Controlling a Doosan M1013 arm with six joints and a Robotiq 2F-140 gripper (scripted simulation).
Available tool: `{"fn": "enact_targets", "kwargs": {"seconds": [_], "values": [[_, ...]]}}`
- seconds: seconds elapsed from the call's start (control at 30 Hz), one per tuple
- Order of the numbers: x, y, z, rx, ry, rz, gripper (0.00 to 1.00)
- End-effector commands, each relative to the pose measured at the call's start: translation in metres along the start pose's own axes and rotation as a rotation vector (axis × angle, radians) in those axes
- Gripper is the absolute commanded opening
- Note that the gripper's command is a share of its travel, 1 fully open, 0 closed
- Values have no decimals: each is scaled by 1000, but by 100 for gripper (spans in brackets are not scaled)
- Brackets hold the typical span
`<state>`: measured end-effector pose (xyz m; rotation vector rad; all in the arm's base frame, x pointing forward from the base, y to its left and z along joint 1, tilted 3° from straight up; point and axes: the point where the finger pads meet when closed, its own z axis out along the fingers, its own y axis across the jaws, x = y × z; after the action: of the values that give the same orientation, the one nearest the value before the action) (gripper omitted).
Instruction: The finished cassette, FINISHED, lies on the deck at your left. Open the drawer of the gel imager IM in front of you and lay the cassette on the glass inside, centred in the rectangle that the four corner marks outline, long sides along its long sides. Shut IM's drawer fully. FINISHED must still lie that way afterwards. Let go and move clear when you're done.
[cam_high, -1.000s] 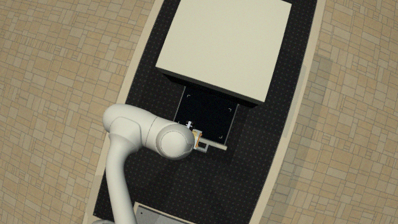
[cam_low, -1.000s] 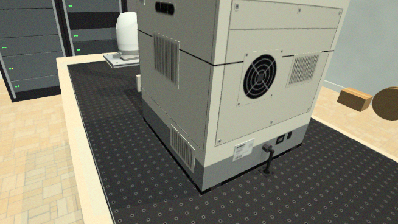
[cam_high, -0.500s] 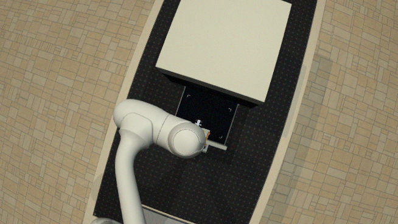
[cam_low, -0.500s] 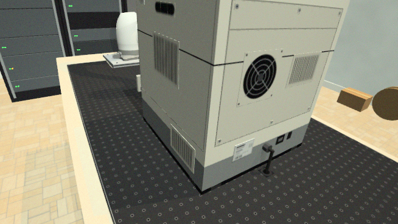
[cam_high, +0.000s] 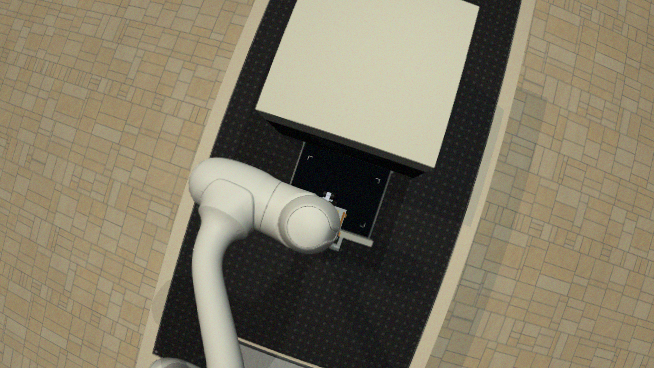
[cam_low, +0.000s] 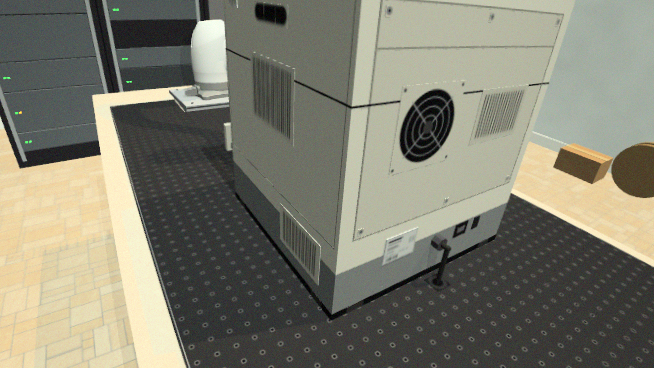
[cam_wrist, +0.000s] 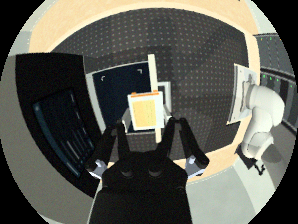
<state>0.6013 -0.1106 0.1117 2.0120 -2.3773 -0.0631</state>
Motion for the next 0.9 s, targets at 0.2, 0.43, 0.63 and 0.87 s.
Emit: {"fn": "enact_targets", "kwargs": {"seconds": [0.2, 0.43, 0.63, 0.87], "values": [[0, -10, 5, 0, 0, 0, 10], [0, -16, 8, 0, 0, 0, 10], [0, -23, 12, 0, 0, 0, 10], [0, -30, 16, 0, 0, 0, 10]]}}
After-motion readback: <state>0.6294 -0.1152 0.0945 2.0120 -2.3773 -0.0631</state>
